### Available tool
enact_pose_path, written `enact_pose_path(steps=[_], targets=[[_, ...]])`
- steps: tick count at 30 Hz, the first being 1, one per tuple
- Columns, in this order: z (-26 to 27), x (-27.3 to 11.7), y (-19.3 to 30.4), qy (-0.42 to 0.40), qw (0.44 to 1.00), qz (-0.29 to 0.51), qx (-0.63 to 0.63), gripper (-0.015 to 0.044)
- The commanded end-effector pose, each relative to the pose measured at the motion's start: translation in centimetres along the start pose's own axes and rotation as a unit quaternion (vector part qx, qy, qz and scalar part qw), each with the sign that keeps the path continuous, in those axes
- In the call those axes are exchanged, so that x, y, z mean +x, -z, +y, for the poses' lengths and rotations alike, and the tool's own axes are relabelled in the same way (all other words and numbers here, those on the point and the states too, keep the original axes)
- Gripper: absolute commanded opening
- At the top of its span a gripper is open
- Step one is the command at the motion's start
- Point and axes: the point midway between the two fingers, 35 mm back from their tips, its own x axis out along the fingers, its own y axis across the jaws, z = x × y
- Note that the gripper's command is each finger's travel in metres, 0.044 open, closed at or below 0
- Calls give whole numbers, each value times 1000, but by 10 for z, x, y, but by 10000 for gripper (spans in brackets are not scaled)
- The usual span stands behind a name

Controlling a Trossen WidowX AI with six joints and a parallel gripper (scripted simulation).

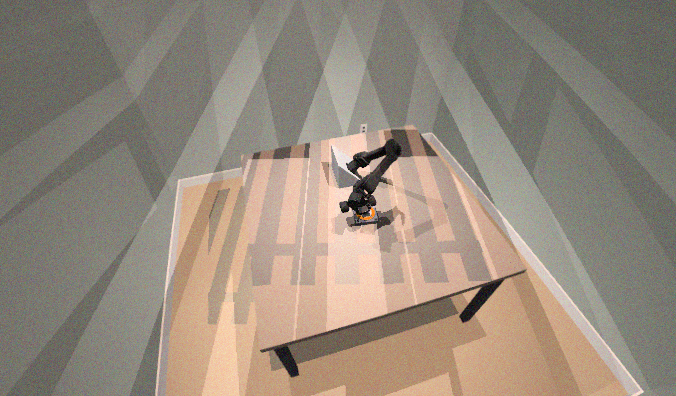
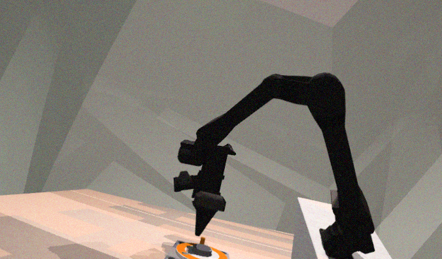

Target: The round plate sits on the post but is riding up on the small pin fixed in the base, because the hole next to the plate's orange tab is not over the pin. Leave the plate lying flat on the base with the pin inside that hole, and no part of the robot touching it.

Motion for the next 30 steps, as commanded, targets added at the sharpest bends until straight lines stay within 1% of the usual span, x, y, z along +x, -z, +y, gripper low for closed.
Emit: enact_pose_path(steps=[1, 5, 12, 14, 15, 30], targets=[[-1, 2, 4, 1, 1000, 3, -1, 0], [-1, -4, 4, 1, 1000, 3, -1, 0], [1, -41, 7, 2, 1000, 3, 0, 0], [1, -42, 8, 2, 1000, 3, 0, 0], [1, -34, 8, -2, 1000, 3, 5, 0], [1, -34, 8, -2, 1000, 3, 5, 0]])
